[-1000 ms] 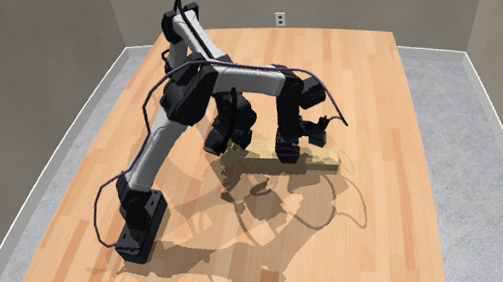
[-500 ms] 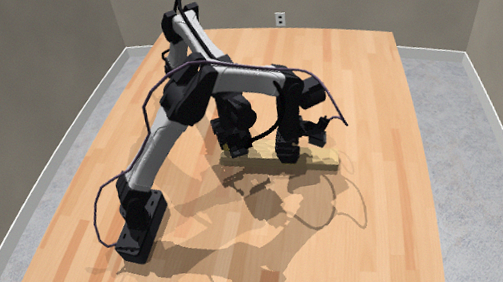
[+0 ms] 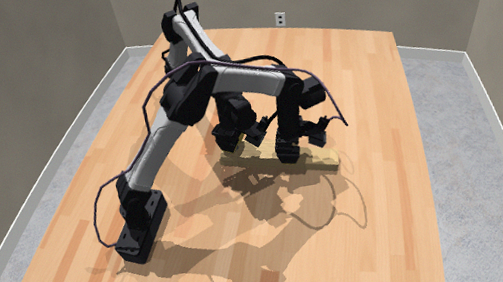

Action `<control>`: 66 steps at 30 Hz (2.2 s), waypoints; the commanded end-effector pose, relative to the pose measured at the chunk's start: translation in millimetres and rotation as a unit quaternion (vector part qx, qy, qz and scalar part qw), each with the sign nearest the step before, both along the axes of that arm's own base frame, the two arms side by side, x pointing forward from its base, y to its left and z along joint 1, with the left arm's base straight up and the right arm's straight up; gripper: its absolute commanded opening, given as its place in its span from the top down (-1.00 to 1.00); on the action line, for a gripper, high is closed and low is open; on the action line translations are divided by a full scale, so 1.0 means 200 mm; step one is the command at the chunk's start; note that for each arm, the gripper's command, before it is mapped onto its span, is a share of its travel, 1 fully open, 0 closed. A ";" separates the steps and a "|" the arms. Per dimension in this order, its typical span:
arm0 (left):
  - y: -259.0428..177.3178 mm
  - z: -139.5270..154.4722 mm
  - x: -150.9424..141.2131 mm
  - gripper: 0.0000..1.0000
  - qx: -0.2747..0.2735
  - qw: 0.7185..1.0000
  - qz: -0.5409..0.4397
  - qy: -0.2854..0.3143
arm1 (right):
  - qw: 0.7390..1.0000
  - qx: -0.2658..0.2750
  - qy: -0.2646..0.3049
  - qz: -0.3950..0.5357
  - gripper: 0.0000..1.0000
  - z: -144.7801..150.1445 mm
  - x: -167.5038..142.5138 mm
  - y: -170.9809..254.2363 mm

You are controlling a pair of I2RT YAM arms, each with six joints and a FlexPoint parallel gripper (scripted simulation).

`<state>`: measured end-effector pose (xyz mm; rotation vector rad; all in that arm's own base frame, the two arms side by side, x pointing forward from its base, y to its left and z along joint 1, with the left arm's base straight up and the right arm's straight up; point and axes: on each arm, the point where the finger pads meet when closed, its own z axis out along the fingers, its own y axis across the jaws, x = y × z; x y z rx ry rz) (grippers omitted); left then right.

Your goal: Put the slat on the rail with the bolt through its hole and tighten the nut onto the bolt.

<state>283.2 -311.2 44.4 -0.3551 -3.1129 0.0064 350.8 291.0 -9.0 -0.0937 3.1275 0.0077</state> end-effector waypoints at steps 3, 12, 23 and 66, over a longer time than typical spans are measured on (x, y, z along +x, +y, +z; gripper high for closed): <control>-0.01 0.08 0.01 0.28 -0.005 0.980 0.200 -0.007 | 1.000 0.005 -0.006 0.000 -0.35 0.03 0.02 0.00; -0.01 0.08 0.01 0.28 -0.005 0.953 0.302 -0.007 | 1.000 0.005 -0.006 0.000 -0.35 0.03 0.02 0.00; -0.01 0.08 0.01 0.28 -0.005 0.953 0.302 -0.007 | 1.000 0.005 -0.006 0.000 -0.35 0.03 0.02 0.00; -0.01 0.03 0.01 0.28 -0.002 0.954 0.300 -0.006 | 1.000 0.005 -0.006 0.000 -0.35 0.03 0.02 0.00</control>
